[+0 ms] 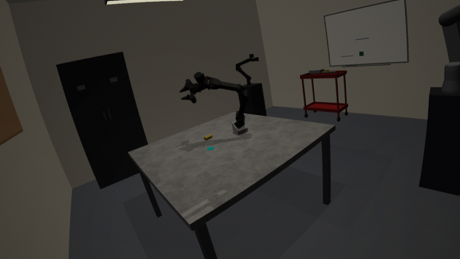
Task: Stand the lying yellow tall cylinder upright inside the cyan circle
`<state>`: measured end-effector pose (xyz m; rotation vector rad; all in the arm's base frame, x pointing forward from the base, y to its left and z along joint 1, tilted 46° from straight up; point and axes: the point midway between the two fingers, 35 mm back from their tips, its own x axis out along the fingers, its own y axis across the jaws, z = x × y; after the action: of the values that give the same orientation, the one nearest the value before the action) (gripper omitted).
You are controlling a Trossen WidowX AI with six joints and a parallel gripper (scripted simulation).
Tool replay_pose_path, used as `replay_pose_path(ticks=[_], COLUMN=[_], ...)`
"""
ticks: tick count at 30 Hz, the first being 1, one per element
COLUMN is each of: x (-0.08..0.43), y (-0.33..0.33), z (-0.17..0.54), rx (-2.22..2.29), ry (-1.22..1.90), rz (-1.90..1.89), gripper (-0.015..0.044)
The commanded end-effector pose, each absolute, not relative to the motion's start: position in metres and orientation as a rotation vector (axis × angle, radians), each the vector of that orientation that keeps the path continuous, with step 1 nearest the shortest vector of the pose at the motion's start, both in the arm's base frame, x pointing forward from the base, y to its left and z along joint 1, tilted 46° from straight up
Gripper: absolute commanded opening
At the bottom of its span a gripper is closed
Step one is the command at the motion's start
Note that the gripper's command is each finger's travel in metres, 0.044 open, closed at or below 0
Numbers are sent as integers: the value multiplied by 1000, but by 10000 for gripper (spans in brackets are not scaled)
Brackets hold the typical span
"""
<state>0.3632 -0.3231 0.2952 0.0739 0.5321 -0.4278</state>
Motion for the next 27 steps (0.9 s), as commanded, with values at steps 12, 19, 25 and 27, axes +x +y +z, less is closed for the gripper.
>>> replay_pose_path(ticks=[12, 19, 25, 27], x=[345, 328, 311, 305], y=[-320, -308, -292, -286], z=[162, 107, 67, 54], rx=[142, 196, 255, 276], ry=[896, 1040, 1143, 1172], rz=[-226, -96, 27, 70], gripper=[309, 309, 309, 309])
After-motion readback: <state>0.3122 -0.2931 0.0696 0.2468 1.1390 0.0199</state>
